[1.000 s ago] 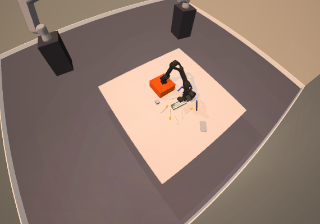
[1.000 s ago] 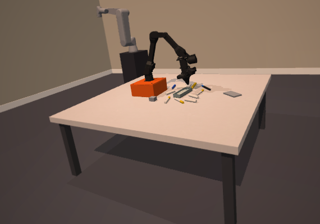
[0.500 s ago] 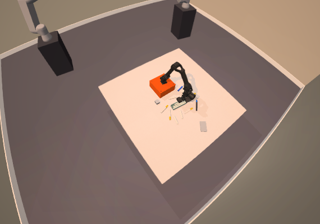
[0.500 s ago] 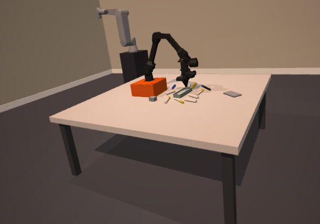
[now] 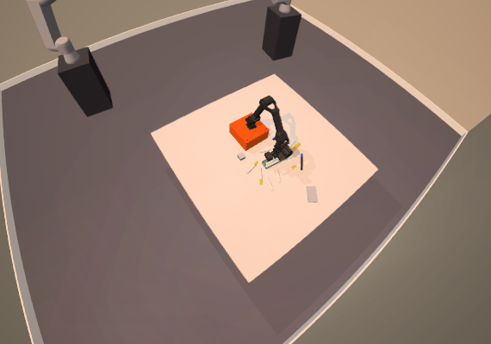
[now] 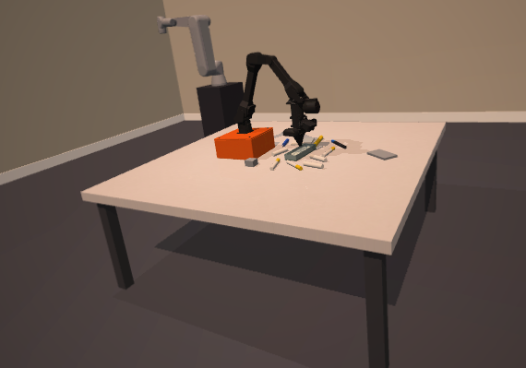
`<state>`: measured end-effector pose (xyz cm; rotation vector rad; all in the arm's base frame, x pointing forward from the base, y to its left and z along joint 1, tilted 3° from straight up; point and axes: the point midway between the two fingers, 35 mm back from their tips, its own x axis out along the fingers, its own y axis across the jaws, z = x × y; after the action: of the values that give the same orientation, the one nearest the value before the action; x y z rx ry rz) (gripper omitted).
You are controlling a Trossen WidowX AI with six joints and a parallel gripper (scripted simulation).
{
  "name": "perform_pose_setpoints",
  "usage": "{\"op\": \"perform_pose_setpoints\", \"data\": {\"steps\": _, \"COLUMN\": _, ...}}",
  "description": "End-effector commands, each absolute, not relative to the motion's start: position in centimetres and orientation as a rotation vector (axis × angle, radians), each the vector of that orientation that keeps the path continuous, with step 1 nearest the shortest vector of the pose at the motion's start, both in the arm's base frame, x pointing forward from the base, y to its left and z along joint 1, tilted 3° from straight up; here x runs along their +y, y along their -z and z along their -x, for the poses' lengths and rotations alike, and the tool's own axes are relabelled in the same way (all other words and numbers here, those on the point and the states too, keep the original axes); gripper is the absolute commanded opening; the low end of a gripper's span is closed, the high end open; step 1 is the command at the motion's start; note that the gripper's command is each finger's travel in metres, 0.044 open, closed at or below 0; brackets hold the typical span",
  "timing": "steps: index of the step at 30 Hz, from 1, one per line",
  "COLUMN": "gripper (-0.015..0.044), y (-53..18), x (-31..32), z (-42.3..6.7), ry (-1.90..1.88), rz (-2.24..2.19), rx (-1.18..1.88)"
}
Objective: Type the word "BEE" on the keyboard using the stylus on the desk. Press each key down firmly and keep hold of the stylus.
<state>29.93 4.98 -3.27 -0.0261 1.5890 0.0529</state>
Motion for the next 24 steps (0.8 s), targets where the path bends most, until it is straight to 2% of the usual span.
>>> {"op": "perform_pose_setpoints", "data": {"steps": 1, "gripper": 0.0000, "y": 3.3, "x": 2.6, "z": -30.1, "ry": -0.050, "rz": 0.030, "rx": 1.588}}
{"op": "perform_pose_setpoints", "data": {"steps": 5, "gripper": 0.0000, "y": 3.4, "x": -1.2, "z": -30.2, "ry": -0.046, "rz": 0.033, "rx": 1.589}}
{"op": "perform_pose_setpoints", "data": {"steps": 15, "gripper": 0.0000, "y": 3.4, "x": -1.2, "z": -30.2, "ry": -0.046, "rz": 0.033, "rx": 1.589}}
{"op": "perform_pose_setpoints", "data": {"steps": 20, "gripper": 0.0000, "y": 3.4, "x": 1.1, "z": -27.4, "ry": -0.048, "rz": 0.031, "rx": 1.591}}
{"op": "perform_pose_setpoints", "data": {"steps": 24, "gripper": 0.0000, "y": 3.4, "x": 1.2, "z": -27.2, "ry": -0.048, "rz": 0.031, "rx": 1.591}}
